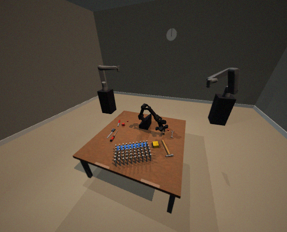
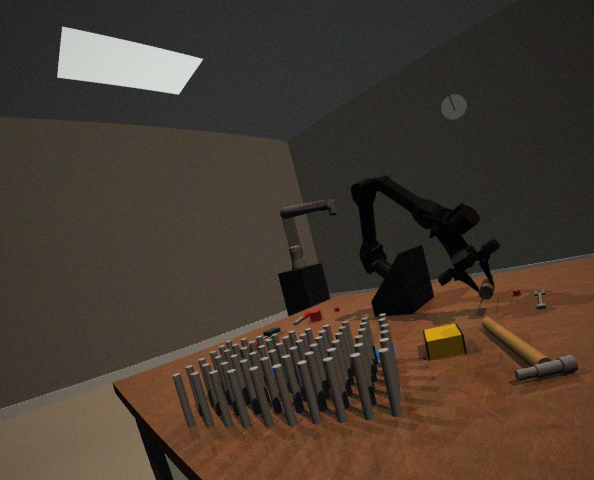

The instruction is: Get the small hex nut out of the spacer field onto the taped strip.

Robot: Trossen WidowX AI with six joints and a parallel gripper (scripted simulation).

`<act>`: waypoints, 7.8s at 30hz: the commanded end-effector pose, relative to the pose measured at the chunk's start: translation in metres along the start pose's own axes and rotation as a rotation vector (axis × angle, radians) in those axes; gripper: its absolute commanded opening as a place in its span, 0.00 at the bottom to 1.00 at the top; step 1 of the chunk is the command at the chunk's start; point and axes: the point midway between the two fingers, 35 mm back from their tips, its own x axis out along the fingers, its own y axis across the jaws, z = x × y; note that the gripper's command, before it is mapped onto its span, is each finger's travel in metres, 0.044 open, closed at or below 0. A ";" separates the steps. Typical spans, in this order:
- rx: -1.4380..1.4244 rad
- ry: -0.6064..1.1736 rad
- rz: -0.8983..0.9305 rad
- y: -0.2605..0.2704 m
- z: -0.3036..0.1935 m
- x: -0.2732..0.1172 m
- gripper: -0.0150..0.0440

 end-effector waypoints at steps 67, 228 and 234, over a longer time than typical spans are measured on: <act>0.200 -0.097 0.089 -0.038 -0.008 0.052 0.25; 0.294 0.407 -0.051 0.008 0.018 -0.009 1.00; 0.294 0.407 -0.051 0.008 0.018 -0.009 1.00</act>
